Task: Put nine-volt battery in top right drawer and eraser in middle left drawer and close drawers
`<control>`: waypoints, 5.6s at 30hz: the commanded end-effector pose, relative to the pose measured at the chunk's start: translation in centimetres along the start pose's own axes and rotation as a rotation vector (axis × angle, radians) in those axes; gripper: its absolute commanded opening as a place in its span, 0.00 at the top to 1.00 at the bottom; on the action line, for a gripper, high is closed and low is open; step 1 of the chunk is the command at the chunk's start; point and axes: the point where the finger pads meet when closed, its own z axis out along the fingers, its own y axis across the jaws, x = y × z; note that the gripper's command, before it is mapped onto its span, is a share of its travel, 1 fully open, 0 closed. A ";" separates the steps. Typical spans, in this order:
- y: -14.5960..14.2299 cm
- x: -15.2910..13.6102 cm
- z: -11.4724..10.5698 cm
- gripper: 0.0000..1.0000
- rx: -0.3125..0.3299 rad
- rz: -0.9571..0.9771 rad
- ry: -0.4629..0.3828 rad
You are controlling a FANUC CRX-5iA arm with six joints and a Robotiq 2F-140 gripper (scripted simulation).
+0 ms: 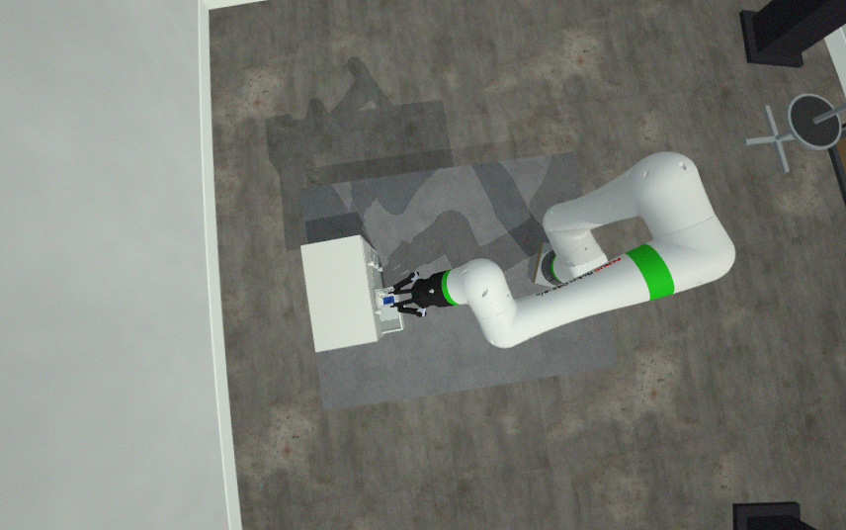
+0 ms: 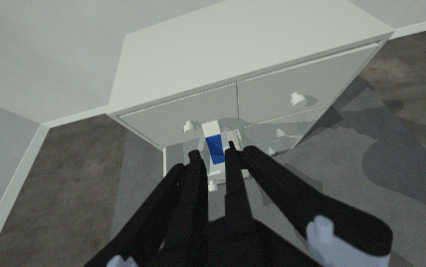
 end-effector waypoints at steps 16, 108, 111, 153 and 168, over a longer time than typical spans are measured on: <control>0.0 0.0 0.0 0.00 0.000 0.000 0.000; 0.0 -15.1 -16.7 0.00 -0.001 0.000 -0.016; 0.0 -15.0 -16.7 0.00 -0.001 0.000 -0.033; 0.0 -12.4 -19.5 0.00 0.000 0.000 -0.785; 0.0 -12.4 -19.5 0.00 0.000 0.000 -0.785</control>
